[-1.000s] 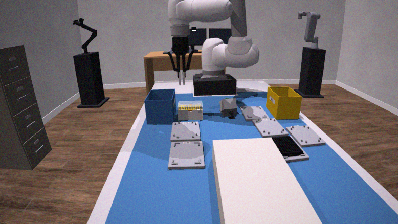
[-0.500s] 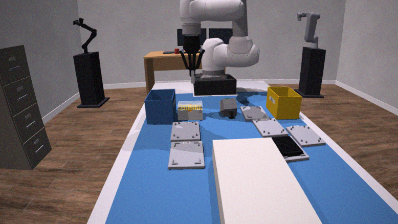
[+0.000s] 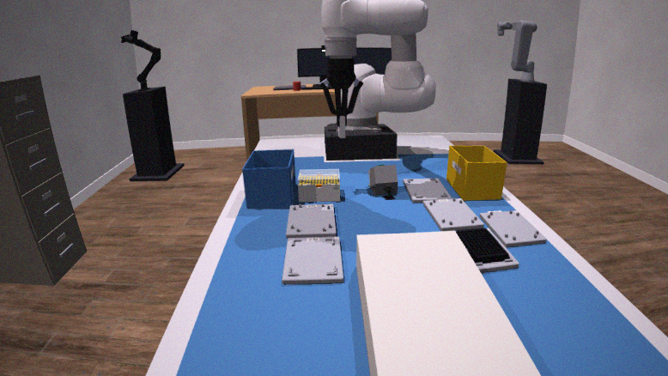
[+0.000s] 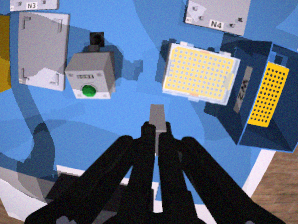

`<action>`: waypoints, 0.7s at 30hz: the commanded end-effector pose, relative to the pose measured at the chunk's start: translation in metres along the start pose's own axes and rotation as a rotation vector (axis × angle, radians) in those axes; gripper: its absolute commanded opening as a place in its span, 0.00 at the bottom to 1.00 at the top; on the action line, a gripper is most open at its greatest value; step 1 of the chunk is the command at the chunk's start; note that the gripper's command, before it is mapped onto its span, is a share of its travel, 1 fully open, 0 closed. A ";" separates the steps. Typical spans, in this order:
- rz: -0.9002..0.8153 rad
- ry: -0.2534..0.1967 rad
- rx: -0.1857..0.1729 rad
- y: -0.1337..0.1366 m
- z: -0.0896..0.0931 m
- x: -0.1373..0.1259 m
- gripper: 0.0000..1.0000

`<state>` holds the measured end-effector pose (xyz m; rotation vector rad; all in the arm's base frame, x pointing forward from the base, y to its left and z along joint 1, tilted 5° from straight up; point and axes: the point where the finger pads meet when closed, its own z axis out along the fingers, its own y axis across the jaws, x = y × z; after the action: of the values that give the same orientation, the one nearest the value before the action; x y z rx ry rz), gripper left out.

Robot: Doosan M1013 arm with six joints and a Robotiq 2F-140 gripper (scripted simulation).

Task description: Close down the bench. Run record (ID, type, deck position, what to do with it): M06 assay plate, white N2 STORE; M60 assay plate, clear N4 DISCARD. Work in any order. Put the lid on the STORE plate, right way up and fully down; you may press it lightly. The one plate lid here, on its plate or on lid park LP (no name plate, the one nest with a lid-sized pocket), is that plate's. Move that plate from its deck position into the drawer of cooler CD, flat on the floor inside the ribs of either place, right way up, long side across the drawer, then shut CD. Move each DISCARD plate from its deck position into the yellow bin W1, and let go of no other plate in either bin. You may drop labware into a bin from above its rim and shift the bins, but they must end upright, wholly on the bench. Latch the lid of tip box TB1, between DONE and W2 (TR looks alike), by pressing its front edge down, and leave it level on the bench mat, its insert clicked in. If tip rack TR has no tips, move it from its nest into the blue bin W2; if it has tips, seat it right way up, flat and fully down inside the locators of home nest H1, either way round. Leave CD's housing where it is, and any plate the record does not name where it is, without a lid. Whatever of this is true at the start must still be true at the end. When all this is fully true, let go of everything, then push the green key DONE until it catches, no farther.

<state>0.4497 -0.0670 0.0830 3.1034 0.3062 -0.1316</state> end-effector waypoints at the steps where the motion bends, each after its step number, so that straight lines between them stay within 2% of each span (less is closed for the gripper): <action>1: 0.000 0.000 0.000 -0.009 -0.001 0.000 0.00; 15: 0.000 0.000 0.000 -0.064 -0.004 0.000 0.00; 21: 0.000 0.000 0.000 -0.080 -0.005 0.000 0.00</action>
<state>0.4362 0.0017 0.0866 3.1031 0.3068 -0.1315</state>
